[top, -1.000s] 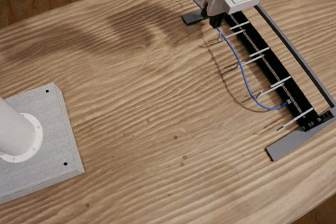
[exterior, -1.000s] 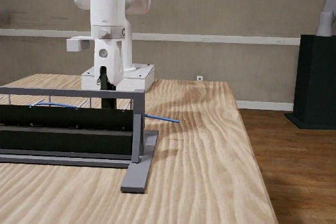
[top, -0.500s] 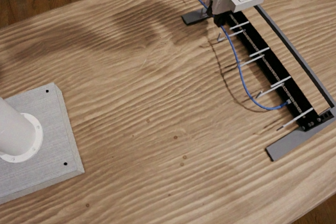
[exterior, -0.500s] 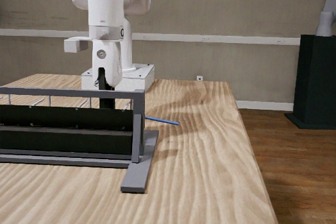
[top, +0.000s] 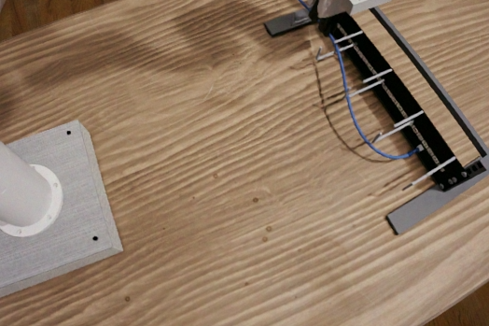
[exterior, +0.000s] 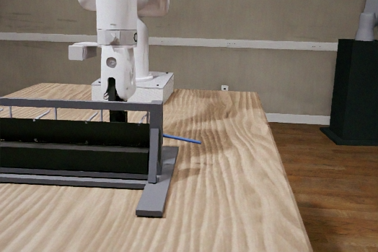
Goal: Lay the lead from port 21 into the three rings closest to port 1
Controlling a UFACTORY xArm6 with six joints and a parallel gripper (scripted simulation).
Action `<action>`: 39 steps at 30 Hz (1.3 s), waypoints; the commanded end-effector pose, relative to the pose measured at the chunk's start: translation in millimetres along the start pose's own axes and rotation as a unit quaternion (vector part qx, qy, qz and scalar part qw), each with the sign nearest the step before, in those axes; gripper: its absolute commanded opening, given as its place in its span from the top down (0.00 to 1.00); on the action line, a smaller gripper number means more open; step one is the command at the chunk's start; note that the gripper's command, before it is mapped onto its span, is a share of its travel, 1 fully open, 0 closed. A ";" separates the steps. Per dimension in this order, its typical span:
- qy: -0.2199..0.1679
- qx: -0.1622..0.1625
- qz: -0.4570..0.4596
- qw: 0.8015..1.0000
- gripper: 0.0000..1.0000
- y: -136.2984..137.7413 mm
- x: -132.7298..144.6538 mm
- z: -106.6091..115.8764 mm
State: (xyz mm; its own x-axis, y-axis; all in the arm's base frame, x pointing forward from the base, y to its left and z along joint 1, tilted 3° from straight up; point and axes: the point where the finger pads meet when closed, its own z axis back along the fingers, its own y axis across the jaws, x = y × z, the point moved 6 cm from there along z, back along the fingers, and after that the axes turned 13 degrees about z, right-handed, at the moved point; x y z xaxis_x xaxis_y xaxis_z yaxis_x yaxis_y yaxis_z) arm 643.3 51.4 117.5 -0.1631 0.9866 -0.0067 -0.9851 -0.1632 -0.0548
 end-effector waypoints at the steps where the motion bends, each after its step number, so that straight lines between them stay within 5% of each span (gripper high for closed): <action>1: 0.000 -0.003 0.000 1.000 1.00 -2.8 -0.4 2.8; 27: 0.000 -0.003 0.000 1.000 1.00 -4.8 -0.9 2.8; 28: 0.000 -0.003 0.000 1.000 0.67 -4.8 -0.9 2.8; 39: 0.000 -0.003 0.000 1.000 0.67 -4.8 -0.9 2.8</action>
State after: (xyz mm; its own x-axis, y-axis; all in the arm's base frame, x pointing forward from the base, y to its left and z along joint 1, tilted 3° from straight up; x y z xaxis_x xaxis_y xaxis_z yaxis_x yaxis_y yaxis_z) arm 646.8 51.2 117.8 -0.1632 0.9866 -0.0067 -0.9851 -0.1633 -0.0543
